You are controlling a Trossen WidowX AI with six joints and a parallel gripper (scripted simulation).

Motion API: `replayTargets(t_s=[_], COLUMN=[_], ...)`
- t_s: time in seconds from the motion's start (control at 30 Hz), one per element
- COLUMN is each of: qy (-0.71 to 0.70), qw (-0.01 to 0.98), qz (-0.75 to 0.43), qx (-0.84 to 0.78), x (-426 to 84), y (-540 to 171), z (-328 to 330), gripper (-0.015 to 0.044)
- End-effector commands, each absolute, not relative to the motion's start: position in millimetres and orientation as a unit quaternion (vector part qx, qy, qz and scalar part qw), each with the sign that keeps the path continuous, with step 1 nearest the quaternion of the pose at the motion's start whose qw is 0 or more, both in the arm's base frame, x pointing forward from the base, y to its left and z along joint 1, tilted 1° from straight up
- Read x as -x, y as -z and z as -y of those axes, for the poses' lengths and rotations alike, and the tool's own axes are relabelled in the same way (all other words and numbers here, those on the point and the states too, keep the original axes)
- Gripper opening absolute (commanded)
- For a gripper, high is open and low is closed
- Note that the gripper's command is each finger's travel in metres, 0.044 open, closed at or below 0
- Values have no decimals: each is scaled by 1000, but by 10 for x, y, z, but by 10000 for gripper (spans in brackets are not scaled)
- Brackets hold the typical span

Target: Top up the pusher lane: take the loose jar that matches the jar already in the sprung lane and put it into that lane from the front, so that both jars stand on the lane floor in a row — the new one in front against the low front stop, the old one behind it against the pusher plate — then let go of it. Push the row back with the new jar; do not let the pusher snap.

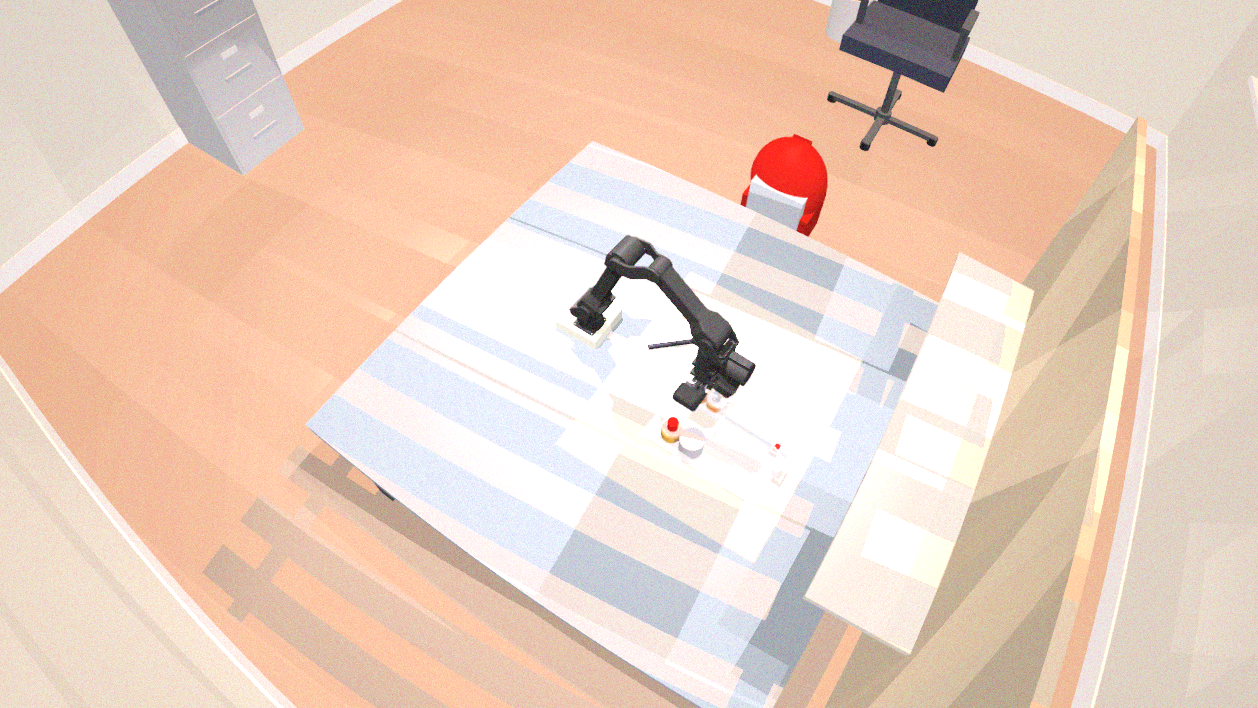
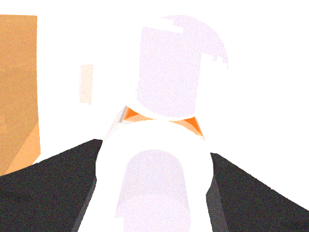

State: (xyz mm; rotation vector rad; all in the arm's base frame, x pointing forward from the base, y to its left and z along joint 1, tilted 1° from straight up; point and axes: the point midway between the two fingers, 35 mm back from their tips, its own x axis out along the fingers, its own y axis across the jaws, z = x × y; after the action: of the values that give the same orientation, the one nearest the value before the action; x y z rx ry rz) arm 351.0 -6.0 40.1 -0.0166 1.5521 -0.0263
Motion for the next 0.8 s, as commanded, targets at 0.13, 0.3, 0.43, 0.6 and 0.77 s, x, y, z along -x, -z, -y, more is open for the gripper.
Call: replayTargets(t_s=[0.13,0.3,0.43,0.6,0.77], qy=[12,12,12,12,12], qw=[719,719,719,719,719], qz=[-695,-695,-695,-695,-695], qx=[6,6,6,6,6], x=[-3530,-3522,-3515,-3507,-3499], y=[-405,-405,-404,-404,-403], z=[58,58,58,58,58], gripper=[0,0,0,0,0])
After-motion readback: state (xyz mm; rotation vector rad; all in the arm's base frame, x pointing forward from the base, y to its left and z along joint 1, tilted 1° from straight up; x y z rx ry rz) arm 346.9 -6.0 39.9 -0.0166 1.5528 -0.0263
